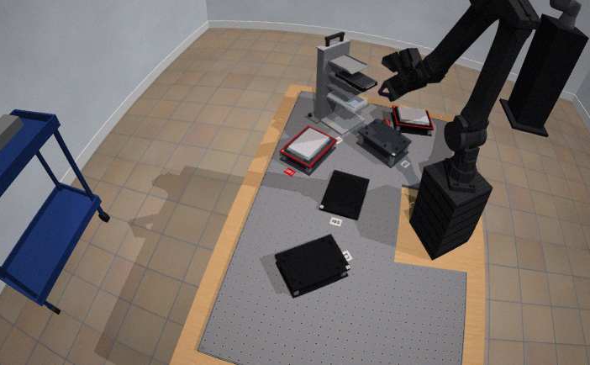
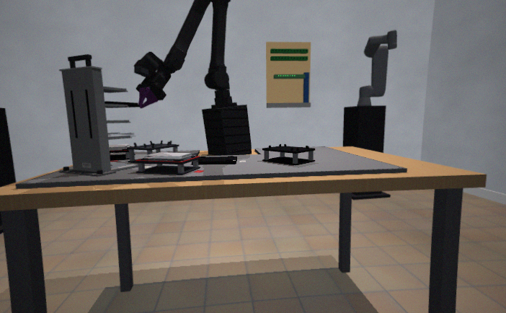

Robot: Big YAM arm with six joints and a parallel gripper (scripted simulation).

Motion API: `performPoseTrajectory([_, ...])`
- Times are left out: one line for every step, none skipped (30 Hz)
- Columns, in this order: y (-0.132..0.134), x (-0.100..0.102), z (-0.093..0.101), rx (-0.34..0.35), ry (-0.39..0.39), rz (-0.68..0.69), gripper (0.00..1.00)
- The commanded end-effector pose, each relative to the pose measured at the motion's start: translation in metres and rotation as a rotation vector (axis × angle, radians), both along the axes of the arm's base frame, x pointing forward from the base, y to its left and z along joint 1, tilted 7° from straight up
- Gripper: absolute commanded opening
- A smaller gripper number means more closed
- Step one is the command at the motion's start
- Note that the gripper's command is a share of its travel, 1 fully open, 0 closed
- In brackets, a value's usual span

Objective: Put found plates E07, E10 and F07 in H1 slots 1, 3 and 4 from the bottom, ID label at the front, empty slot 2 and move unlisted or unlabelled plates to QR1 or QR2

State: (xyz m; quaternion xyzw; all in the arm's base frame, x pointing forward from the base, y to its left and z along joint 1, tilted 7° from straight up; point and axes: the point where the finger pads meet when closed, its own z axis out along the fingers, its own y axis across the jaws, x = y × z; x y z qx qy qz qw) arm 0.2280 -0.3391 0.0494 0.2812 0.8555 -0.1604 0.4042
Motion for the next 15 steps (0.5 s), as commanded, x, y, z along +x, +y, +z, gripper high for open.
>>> performPoseTrajectory([-0.0204,0.0163,0.0209,-0.05,-0.035,0.002,0.0])
performPoseTrajectory([-0.0208,0.0169,0.021,-0.05,-0.035,0.002,0.0])
performPoseTrajectory([-0.0212,0.0174,0.0211,-0.05,-0.035,0.002,0.0])
performPoseTrajectory([-0.0218,0.0176,0.0212,-0.05,-0.035,0.001,0.0])
performPoseTrajectory([-0.0218,0.0176,0.0212,-0.05,-0.035,0.001,0.0])
performPoseTrajectory([-0.0218,0.0176,0.0212,-0.05,-0.035,0.001,0.0])
performPoseTrajectory([-0.0243,0.0144,0.0208,-0.048,-0.034,-0.009,0.0])
performPoseTrajectory([-0.024,0.016,0.0209,-0.048,-0.034,-0.006,0.0])
performPoseTrajectory([-0.0235,0.0183,0.0212,-0.049,-0.035,-0.001,0.0])
performPoseTrajectory([-0.023,0.0201,0.0213,-0.049,-0.035,0.002,0.0])
performPoseTrajectory([-0.0234,0.0207,0.0214,-0.049,-0.035,0.002,0.0])
performPoseTrajectory([-0.0237,0.0212,0.0215,-0.049,-0.035,0.002,0.0])
performPoseTrajectory([-0.0241,0.0218,0.0215,-0.049,-0.035,0.002,0.0])
performPoseTrajectory([-0.0251,0.0215,0.0216,-0.049,-0.035,0.0,0.0])
performPoseTrajectory([-0.0259,0.0213,0.0217,-0.049,-0.035,-0.002,0.0])
